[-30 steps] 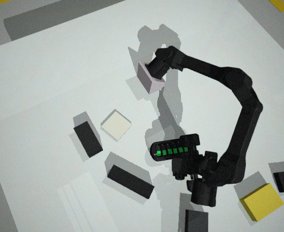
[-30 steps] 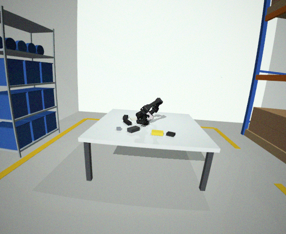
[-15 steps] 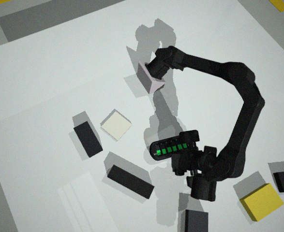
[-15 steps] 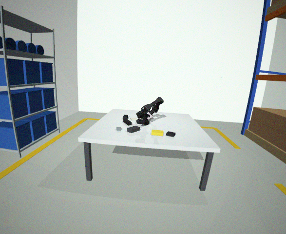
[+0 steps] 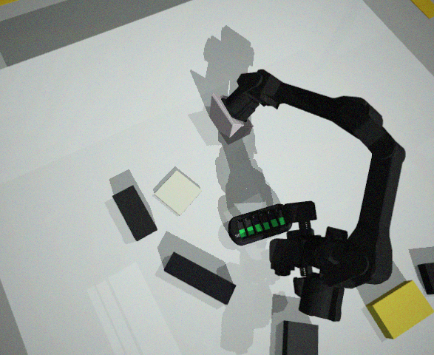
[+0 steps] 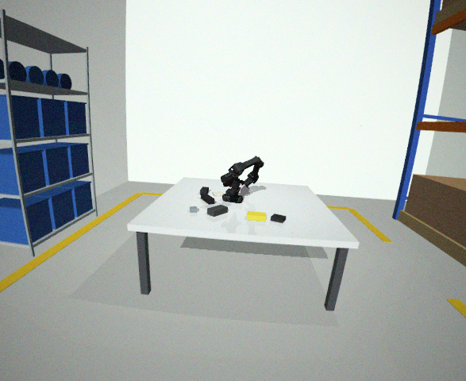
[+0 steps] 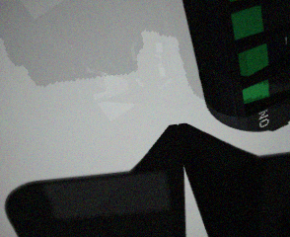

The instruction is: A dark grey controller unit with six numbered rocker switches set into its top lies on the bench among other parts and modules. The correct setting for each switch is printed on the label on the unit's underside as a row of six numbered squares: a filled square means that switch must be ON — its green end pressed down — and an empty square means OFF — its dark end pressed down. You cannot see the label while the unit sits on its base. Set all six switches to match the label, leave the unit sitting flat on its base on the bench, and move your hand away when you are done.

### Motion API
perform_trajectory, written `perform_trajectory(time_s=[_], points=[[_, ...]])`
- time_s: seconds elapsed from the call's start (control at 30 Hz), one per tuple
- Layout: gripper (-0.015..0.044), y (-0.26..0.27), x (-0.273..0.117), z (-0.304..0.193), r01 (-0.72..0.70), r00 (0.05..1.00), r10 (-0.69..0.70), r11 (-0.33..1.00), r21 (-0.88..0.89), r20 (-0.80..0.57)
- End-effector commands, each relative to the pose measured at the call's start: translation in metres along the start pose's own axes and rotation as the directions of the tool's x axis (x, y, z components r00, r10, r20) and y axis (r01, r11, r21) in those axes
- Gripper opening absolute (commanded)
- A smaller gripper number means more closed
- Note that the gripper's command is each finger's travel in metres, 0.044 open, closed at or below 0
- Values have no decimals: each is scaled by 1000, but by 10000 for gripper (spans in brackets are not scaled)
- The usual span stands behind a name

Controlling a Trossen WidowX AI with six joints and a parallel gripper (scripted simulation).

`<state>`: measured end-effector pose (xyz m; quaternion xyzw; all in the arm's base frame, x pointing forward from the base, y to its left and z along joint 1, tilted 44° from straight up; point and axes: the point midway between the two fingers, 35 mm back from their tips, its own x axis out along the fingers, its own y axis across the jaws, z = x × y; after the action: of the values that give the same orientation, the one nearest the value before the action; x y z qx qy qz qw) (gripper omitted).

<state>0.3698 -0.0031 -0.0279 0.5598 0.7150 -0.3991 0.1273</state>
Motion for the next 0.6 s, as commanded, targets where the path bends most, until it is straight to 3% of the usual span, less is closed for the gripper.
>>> perform_trajectory(time_s=[0.0, 0.23, 0.37, 0.57], points=[[0, -1, 0, 1, 15, 1000, -15, 1000, 1, 1], [0, -18, 3, -3, 16, 1000, -16, 1000, -12, 5], [0, -17, 3, -5, 25, 998, -16, 986, -164, 54], [0, -17, 4, -5, 26, 999, -20, 991, -135, 42]])
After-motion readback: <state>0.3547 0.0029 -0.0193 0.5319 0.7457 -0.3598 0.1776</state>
